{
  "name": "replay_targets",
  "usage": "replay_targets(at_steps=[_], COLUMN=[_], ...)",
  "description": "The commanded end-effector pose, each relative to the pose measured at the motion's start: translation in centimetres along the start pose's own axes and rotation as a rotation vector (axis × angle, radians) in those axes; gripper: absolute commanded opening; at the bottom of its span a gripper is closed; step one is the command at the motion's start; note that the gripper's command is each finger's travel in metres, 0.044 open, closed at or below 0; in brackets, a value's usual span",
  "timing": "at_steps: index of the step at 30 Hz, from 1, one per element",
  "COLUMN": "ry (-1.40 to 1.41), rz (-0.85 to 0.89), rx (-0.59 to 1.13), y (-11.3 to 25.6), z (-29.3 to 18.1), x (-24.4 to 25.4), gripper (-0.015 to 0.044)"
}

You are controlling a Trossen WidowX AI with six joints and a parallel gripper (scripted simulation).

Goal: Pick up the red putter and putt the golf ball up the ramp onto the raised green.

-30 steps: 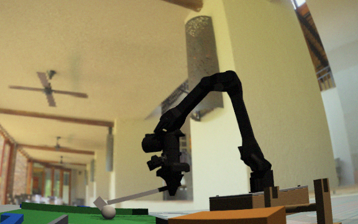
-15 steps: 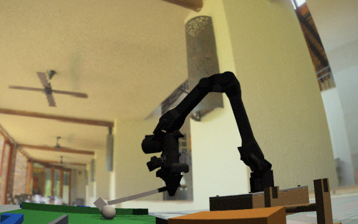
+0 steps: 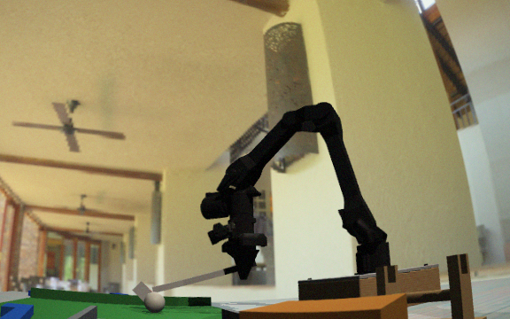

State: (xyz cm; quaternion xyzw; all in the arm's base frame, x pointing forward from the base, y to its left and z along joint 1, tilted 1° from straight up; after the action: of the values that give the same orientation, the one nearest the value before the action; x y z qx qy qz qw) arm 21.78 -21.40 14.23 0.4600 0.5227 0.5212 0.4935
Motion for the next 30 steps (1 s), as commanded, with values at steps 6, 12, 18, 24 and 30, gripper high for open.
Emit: replay_targets(at_steps=[6, 12, 18, 24, 30], ry=[0.019, 0.02, 0.02, 0.02, 0.026], rz=[0.015, 0.017, 0.017, 0.017, 0.019], rx=[-0.008, -0.008, -0.009, -0.008, -0.005], y=[0.1, 0.1, 2.3, 5.7, 5.2], z=[0.8, 0.5, 0.7, 0.5, 0.5], x=[10.4, 12.0, 11.8, 11.8, 11.8], gripper=[0.0, 0.0, 0.0, 0.0, 0.0])
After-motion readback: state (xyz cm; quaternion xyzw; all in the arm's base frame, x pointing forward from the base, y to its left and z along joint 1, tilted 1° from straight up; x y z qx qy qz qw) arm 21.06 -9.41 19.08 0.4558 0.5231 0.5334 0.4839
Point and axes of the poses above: the point midway between the two fingers, 35 mm back from their tips, its own y axis back along the fingers, its own x axis across the jaws, z = x × y, the point moved 9 cm from there along y, back along the fingers, and after that the axes turned 5 degrees about y, right-handed, at the moved point
